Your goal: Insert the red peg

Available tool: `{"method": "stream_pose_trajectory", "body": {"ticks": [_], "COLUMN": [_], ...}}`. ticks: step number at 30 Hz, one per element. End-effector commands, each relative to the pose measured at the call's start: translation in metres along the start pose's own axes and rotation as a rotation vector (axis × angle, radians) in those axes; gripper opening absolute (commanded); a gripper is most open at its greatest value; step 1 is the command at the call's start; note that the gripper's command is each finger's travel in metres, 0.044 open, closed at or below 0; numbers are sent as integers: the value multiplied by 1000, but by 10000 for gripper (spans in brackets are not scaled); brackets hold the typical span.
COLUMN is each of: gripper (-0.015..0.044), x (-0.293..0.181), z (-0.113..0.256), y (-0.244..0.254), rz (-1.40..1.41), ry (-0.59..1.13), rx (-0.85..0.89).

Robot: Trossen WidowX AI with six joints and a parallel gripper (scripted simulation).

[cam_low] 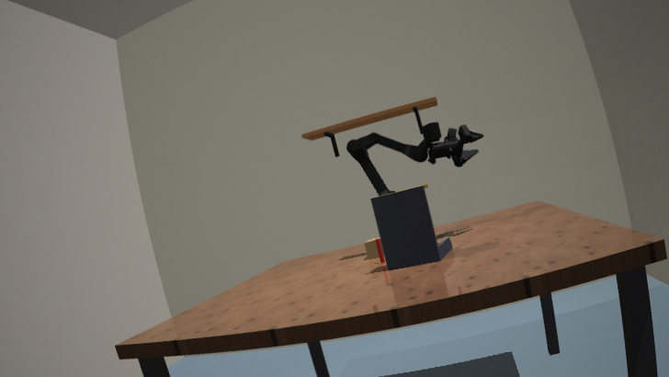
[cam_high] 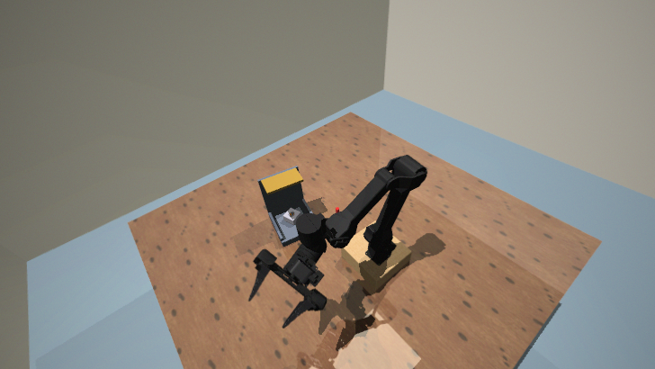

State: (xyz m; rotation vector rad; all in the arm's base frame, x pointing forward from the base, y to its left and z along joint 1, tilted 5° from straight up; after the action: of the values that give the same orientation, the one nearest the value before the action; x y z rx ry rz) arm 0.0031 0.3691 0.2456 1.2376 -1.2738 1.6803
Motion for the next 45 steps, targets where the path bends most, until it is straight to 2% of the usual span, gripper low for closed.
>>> {"method": "stream_pose_trajectory", "body": {"ticks": [1, 13, 24, 35, 45], "gripper": [440, 440, 440, 440, 440], "x": [-18, -67, -108, -145, -172], "z": [12, 56, 110, 174, 235], "y": [-23, -76, -111, -131, -134], "rz": [87, 313, 494, 637, 723], "ry": [80, 345, 638, 963, 1268], "rx": [-92, -286, -388, -406, -341]}}
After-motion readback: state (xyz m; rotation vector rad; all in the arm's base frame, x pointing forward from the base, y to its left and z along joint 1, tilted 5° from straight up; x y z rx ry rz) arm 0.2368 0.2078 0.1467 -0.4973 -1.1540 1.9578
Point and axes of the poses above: the point midway between the two fingers, 35 mm back from their tips, its own z axis back along the fingers, its own y axis across the jaws, x = y × z, the point moved 2 cm from there along z, back along the fingers, and after that the axes turned 10 degrees about -z, right-handed, at the moved point
